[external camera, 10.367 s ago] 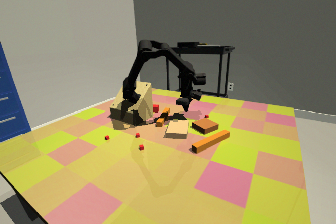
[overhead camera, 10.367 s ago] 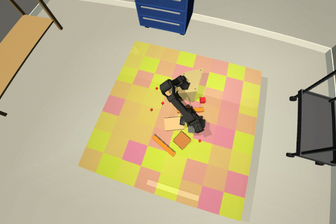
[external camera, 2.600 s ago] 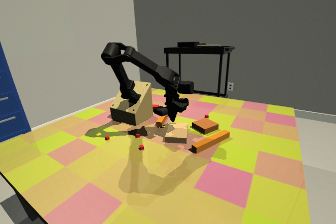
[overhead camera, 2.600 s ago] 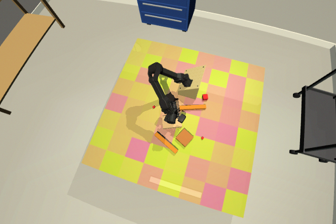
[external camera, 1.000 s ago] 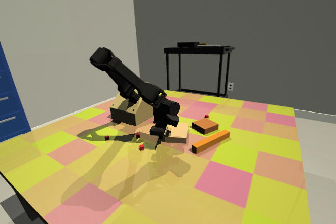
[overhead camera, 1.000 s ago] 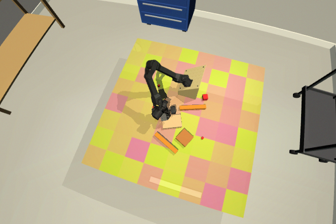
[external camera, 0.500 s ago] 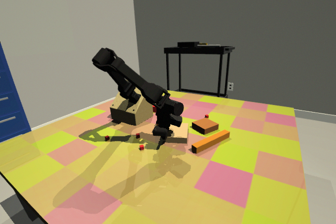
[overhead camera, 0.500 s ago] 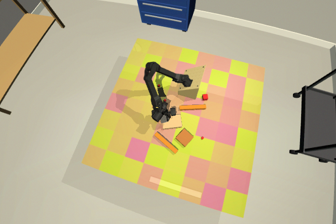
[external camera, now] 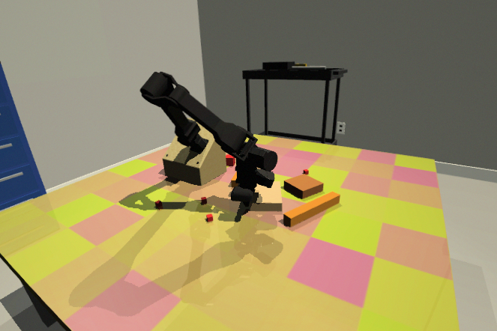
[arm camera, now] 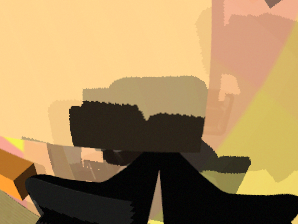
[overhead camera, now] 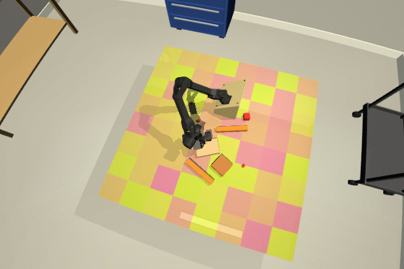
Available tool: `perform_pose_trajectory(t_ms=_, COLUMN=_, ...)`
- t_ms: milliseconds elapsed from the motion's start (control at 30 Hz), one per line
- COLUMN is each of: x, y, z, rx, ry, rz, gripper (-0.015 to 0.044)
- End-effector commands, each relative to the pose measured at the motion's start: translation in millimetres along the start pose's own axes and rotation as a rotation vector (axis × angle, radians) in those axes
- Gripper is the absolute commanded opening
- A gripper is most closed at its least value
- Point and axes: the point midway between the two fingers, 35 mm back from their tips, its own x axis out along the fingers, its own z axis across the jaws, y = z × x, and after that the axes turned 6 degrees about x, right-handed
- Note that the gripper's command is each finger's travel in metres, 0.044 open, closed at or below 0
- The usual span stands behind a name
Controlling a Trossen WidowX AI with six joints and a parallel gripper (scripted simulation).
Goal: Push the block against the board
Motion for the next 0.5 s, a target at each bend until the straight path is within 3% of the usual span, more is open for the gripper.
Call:
perform_pose_trajectory(t_ms=0, x=-0.4, y=-7.1, z=0.9, rx=0.004, ry=-0.001, rz=-0.006, gripper=0.0000)
perform_pose_trajectory(t_ms=467, x=-0.6, y=-21.3, z=2.7, rx=0.004, ry=-0.002, rz=-0.006, gripper=0.0000)
